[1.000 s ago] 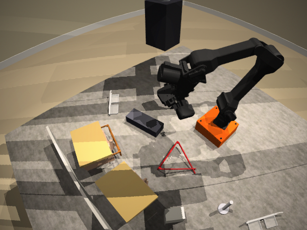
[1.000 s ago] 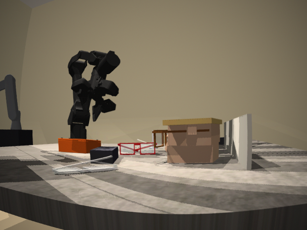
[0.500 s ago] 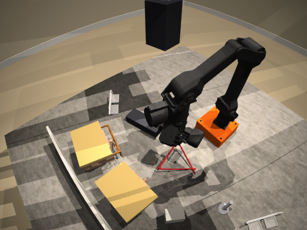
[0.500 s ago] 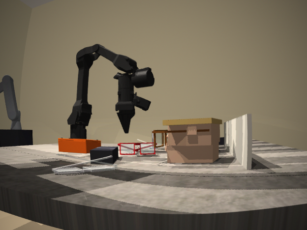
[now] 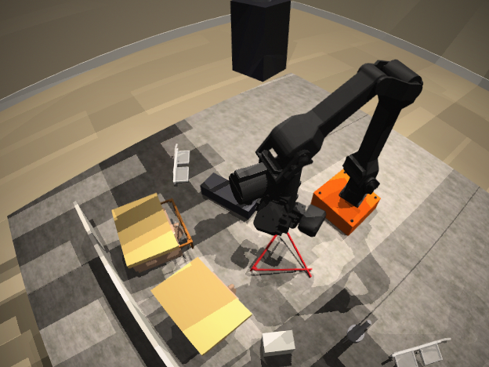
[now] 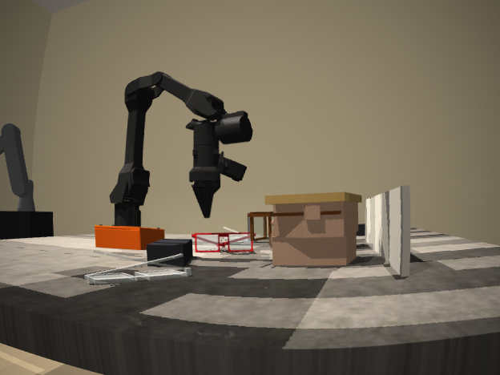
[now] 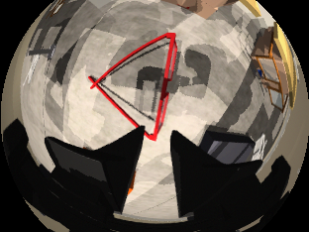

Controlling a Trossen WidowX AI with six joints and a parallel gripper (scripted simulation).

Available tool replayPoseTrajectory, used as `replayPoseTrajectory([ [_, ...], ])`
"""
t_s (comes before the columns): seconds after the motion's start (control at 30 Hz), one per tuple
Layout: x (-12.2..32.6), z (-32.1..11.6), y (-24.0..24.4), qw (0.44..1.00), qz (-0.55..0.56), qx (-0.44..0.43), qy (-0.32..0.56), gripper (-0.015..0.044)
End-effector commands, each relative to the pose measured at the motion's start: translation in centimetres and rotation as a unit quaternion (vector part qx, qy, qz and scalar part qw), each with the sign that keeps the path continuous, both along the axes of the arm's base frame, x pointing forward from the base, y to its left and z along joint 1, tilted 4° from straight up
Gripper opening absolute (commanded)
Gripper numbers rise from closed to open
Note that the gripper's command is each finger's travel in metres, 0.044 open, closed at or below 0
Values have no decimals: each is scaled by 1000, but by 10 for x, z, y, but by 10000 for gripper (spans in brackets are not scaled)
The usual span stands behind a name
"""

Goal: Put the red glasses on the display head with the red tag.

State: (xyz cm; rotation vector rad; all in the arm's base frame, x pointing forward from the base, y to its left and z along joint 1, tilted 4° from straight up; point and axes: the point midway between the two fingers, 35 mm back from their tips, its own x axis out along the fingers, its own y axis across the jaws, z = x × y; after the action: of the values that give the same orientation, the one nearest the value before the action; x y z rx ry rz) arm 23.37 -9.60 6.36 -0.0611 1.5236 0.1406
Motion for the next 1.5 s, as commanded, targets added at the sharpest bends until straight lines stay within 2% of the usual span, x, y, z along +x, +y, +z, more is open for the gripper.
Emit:
replayPoseTrajectory([
  [0.0, 1, -5, 0, 1000, 3, 2, 0, 120],
  [1.1, 2, -59, -1, 1000, 3, 2, 0, 120],
  [1.47, 2, -60, 2, 1000, 3, 2, 0, 120],
])
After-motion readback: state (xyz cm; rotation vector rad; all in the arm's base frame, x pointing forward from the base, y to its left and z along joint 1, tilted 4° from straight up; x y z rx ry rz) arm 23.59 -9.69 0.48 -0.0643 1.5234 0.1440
